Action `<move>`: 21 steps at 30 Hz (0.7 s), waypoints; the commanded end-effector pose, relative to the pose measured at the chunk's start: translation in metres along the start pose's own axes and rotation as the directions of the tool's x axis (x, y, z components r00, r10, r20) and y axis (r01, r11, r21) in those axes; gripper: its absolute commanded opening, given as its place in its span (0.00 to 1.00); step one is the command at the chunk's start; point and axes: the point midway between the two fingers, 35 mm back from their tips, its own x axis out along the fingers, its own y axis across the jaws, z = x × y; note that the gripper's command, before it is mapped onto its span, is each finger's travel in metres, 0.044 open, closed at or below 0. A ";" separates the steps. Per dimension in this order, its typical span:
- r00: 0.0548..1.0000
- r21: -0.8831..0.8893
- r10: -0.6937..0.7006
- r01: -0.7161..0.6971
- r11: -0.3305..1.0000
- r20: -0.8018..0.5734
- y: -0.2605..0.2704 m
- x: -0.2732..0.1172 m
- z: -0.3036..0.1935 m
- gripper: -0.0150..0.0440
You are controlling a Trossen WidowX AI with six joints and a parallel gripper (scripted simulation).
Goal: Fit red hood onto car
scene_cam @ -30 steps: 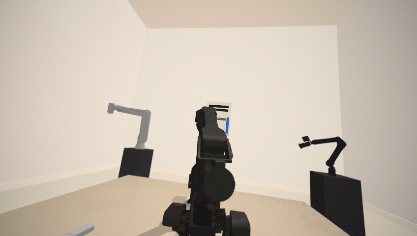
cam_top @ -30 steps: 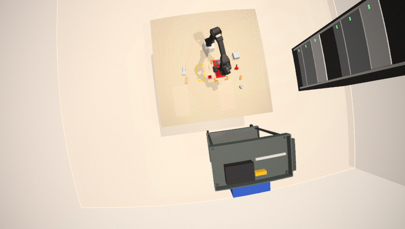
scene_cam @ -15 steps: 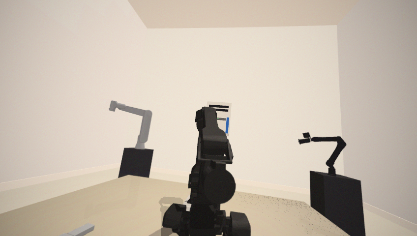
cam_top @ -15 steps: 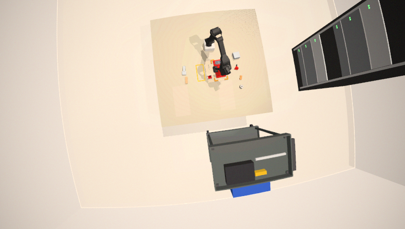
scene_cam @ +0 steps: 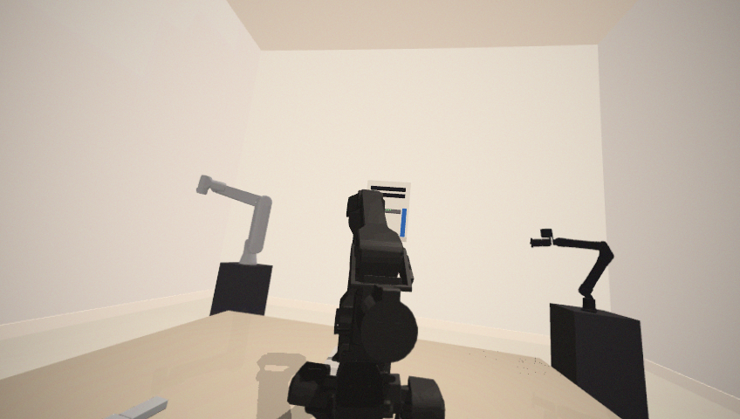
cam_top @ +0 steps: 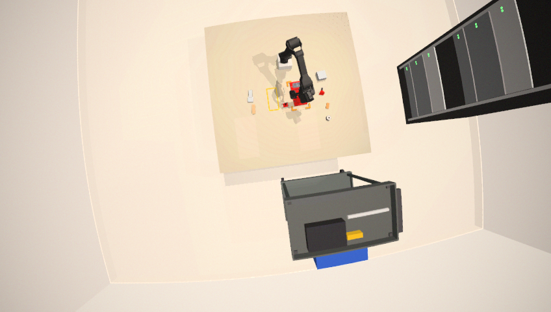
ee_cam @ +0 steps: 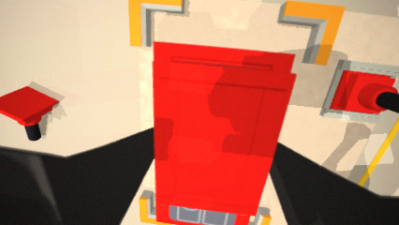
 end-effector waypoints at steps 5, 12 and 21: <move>1.000 0.002 -0.005 0.005 1.000 -0.004 -0.001 0.006 0.000 0.25; 1.000 0.002 -0.005 0.005 1.000 -0.004 -0.001 0.009 0.000 0.25; 1.000 0.002 -0.005 0.005 1.000 -0.005 -0.001 0.013 0.000 0.25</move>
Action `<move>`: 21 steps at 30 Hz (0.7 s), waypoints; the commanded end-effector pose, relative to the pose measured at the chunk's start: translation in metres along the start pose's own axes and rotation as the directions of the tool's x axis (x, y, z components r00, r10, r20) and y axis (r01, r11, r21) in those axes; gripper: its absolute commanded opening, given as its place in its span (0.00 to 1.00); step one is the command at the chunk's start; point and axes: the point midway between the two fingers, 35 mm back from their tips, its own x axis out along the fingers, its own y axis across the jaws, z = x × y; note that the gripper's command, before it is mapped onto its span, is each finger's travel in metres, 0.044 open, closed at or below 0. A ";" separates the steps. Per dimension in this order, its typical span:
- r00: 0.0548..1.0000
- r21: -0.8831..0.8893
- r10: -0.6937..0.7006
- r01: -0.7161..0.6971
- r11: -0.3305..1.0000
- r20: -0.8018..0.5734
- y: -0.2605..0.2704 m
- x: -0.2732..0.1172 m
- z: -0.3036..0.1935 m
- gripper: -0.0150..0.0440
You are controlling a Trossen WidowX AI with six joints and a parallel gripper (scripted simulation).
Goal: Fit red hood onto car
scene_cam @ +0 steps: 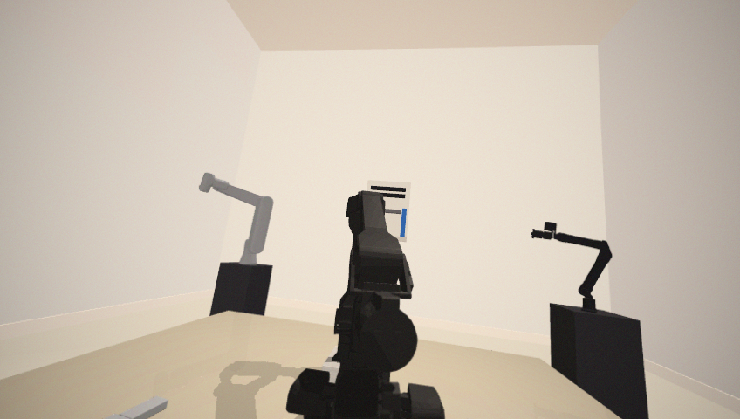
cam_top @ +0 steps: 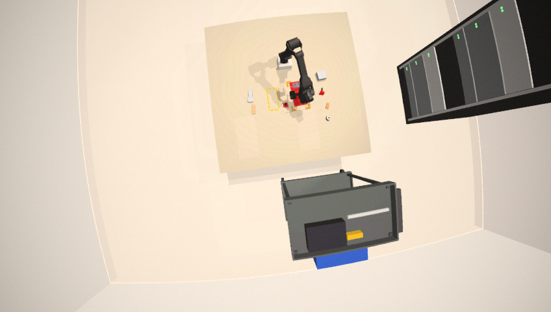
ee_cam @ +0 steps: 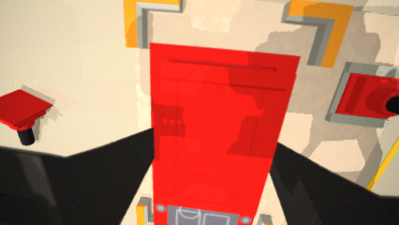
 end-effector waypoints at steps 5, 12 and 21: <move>1.000 0.001 -0.006 0.006 1.000 -0.009 -0.001 0.007 -0.001 0.25; 1.000 0.001 -0.005 0.005 1.000 -0.008 -0.001 0.007 -0.001 0.25; 1.000 0.001 -0.004 0.004 1.000 -0.006 -0.001 0.003 -0.001 0.25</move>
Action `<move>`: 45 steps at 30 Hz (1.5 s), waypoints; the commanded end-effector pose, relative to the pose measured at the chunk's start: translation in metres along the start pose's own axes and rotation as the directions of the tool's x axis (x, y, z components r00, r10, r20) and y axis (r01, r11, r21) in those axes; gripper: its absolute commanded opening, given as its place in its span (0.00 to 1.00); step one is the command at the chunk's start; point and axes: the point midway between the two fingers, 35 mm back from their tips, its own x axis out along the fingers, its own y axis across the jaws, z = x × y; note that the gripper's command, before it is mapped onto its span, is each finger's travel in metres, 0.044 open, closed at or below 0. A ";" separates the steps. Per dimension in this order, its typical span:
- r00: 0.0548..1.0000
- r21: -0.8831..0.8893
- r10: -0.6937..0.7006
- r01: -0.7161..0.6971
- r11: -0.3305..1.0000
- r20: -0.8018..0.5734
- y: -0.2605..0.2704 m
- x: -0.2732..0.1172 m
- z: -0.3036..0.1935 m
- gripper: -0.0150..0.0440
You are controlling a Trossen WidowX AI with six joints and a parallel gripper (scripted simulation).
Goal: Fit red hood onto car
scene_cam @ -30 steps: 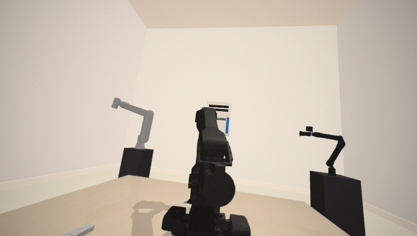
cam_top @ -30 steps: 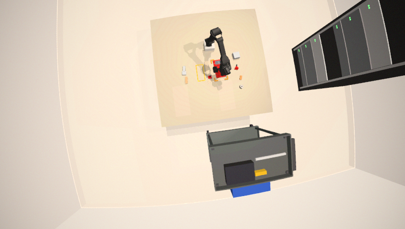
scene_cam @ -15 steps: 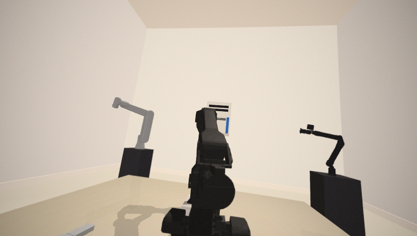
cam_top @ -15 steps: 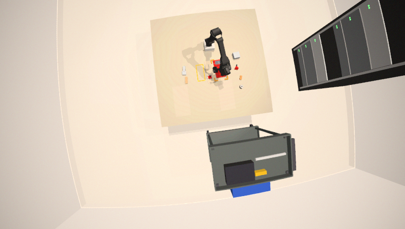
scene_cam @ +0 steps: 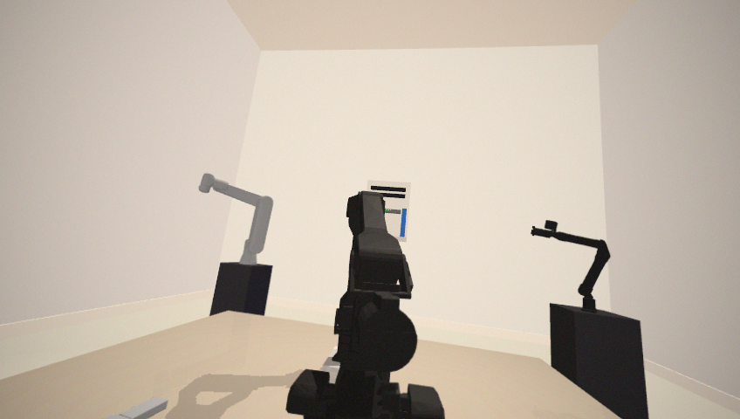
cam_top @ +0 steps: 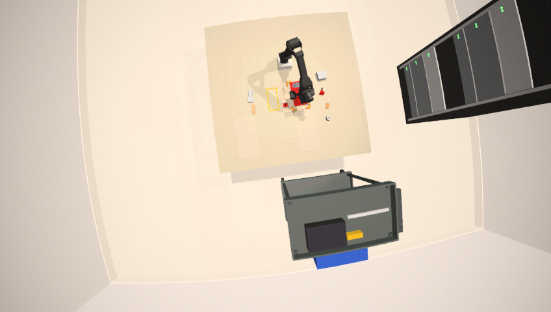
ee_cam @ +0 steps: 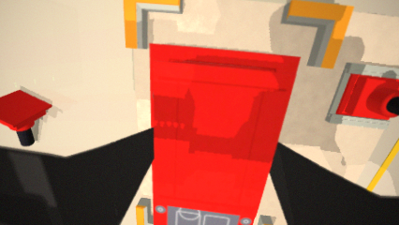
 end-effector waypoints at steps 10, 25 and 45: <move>1.000 0.001 -0.003 0.003 1.000 -0.005 0.000 -0.004 0.000 0.25; 1.000 0.001 -0.003 0.003 1.000 -0.005 0.000 0.000 -0.001 0.25; 1.000 0.001 -0.004 0.004 1.000 -0.007 0.000 0.009 -0.001 0.25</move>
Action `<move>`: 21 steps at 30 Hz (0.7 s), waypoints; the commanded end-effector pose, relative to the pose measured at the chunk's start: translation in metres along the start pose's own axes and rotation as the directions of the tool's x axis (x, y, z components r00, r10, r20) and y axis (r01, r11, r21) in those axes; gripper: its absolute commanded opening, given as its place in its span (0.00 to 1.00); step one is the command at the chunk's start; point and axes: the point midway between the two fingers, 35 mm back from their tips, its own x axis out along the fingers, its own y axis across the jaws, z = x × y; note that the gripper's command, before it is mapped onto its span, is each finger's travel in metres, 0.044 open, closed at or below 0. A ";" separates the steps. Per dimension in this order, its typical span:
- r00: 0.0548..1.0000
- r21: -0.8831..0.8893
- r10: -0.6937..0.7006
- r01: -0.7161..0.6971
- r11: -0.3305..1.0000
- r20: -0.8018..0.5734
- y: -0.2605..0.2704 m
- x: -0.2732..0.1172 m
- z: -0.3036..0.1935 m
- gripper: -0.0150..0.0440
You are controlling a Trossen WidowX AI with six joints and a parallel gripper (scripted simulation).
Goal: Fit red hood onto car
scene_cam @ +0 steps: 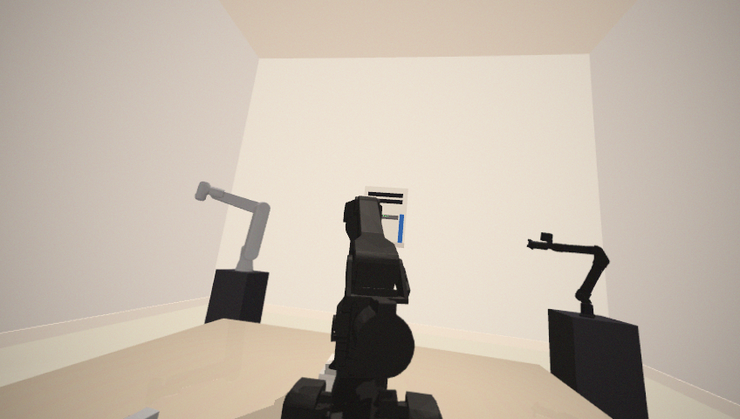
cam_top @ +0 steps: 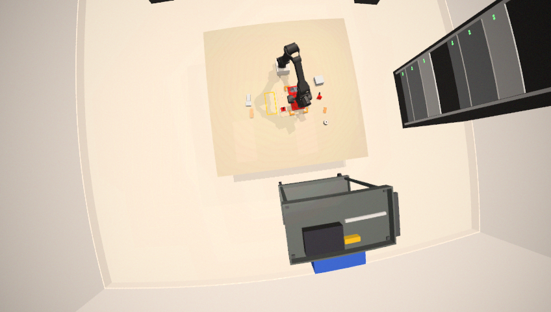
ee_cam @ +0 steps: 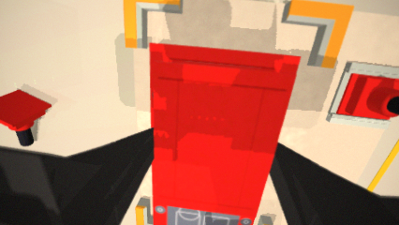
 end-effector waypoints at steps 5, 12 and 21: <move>1.000 0.002 -0.004 0.004 1.000 -0.009 0.000 0.010 -0.001 0.25; 1.000 0.002 -0.005 0.005 1.000 -0.010 0.000 0.013 -0.001 0.25; 1.000 -0.001 -0.005 0.005 1.000 -0.011 0.000 0.015 -0.001 0.25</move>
